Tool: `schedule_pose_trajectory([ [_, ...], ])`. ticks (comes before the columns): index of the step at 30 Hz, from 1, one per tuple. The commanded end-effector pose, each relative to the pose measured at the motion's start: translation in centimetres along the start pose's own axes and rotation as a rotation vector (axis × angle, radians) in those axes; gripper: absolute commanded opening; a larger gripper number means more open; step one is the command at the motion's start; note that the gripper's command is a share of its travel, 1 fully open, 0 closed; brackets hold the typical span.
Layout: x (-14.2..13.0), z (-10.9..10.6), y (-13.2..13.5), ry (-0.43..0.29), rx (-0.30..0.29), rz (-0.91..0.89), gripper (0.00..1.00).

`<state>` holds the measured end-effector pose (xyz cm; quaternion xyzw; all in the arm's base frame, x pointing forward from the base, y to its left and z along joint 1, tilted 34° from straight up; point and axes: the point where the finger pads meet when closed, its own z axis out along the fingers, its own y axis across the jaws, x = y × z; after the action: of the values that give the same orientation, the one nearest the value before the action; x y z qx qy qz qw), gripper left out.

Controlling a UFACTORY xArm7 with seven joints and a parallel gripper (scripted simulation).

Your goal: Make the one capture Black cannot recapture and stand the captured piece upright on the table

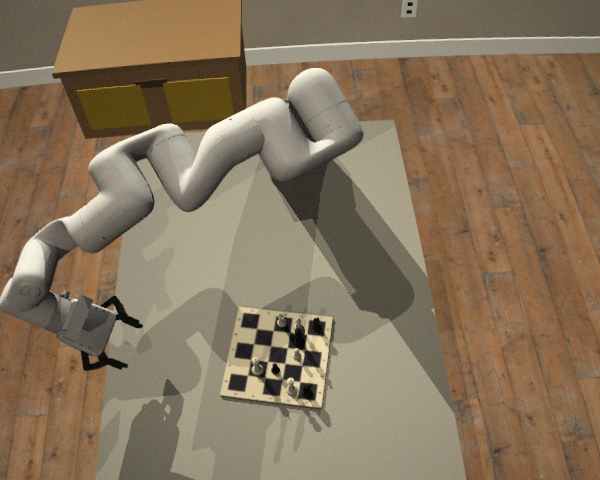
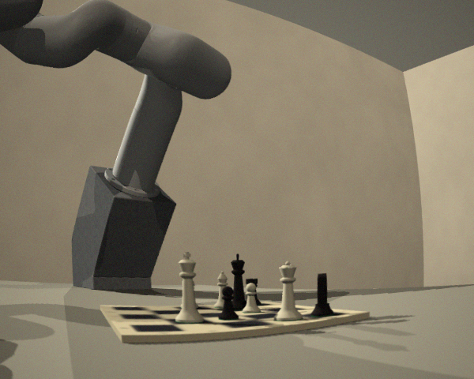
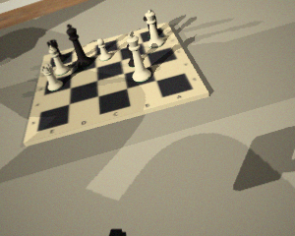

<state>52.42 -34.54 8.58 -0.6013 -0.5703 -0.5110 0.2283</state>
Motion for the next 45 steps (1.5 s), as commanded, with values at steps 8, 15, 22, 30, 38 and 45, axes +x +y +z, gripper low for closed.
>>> schedule_pose_trajectory([
  [8,5.3,-5.0,-1.2,-0.006,-0.005,-0.003,1.00],
  [15,6.1,-5.7,-1.4,-0.006,-0.005,-0.003,1.00],
  [22,6.5,-5.0,-0.2,-0.012,0.001,0.021,1.00],
  [30,9.4,-2.3,3.3,-0.071,-0.028,0.123,1.00],
  [38,15.0,3.6,6.8,-0.183,-0.079,0.297,1.00],
  [45,19.0,8.4,7.0,-0.276,-0.123,0.414,1.00],
])
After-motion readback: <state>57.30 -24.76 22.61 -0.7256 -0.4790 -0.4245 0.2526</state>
